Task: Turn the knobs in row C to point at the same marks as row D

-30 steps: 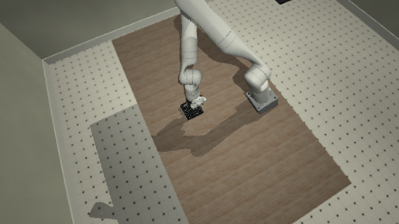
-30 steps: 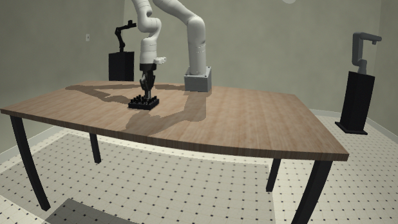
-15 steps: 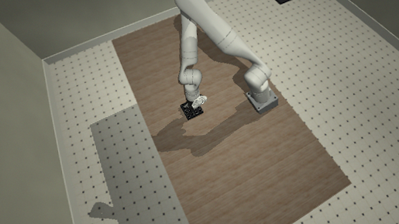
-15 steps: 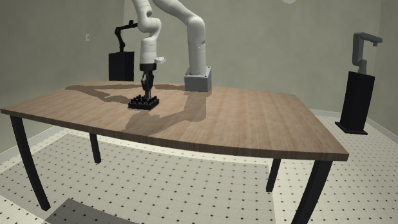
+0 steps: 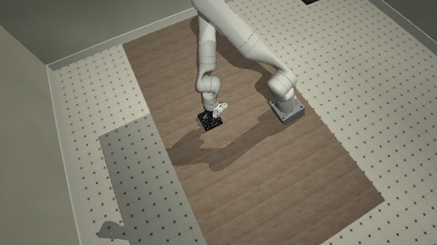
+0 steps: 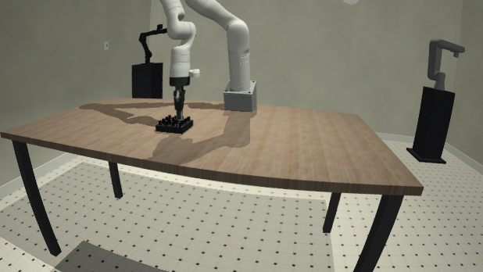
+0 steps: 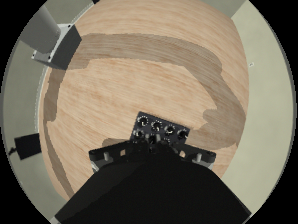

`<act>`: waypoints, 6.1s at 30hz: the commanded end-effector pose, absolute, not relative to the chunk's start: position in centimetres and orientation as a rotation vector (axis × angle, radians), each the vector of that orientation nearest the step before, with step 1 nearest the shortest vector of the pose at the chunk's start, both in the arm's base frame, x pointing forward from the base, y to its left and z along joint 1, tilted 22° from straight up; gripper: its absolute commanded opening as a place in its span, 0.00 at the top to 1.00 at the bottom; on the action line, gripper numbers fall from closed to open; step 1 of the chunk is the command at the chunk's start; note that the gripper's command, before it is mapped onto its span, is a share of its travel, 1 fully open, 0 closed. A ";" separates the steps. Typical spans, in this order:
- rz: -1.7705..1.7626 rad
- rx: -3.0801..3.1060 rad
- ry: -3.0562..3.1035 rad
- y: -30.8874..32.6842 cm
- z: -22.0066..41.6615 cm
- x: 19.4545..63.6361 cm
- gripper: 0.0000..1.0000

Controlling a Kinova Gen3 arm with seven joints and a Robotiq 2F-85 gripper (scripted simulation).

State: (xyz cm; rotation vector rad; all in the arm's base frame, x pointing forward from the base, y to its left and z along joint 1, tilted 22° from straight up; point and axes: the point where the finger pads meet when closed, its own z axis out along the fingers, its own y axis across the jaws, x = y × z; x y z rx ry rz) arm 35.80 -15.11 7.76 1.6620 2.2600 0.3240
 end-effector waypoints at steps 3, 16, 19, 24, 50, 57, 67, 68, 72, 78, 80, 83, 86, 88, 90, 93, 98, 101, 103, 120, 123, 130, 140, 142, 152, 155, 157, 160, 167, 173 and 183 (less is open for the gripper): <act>0.297 1.570 2.320 -15.3 7.7 35.7 0.92; 0.253 1.347 2.442 -15.3 7.7 35.7 0.92; 0.240 1.280 2.474 -15.3 7.7 35.7 0.92; 0.217 1.165 2.524 -15.3 7.7 35.7 0.92; 0.116 0.648 2.686 -15.3 7.7 35.7 0.92; 0.086 0.496 2.715 -15.3 7.7 35.7 0.92; 0.056 0.340 2.737 -15.2 7.7 35.7 0.92; 0.052 0.322 2.739 -15.2 7.7 35.7 0.92; 0.039 0.254 2.745 -15.2 7.7 35.7 0.92; 0.022 0.166 2.751 -15.2 7.7 35.7 0.92; 0.016 0.140 2.753 -15.2 7.7 35.7 0.92; 0.014 0.127 2.753 -15.2 7.7 35.7 0.92; 0.007 0.093 2.755 -15.2 7.7 35.7 0.92; 0.003 0.072 2.755 -15.2 7.7 35.7 0.92; 0.000 0.054 2.756 -15.2 7.7 35.7 0.92; -0.005 0.029 2.756 -15.2 7.7 35.7 0.92; -0.012 -0.004 2.756 -15.2 7.7 35.7 0.92; -0.013 -0.009 2.756 -15.2 7.7 35.7 0.92; -0.014 -0.019 2.756 -15.2 7.7 35.7 0.92; -0.021 -0.050 2.756 -15.2 7.7 35.7 0.92; -0.020 -0.049 2.756 -15.2 7.7 35.7 0.92; -0.020 -0.049 2.756 -15.2 7.7 35.7 0.92; -0.021 -0.049 2.756 -15.3 7.7 35.7 0.81; -0.021 -0.049 2.756 -15.3 7.7 35.7 0.81; -0.021 -0.049 2.756 -15.3 7.7 35.7 0.81; -0.021 -0.049 2.756 -15.3 7.7 35.7 0.81; -0.021 -0.049 2.756 -15.2 7.7 35.7 0.81; -0.019 -0.049 2.757 -15.2 7.8 35.6 0.81; -0.026 -0.052 2.757 -15.3 9.0 35.1 0.81; -0.026 -0.050 2.756 -15.3 10.3 34.6 0.81; -0.020 -0.050 2.755 -15.2 11.2 34.3 0.81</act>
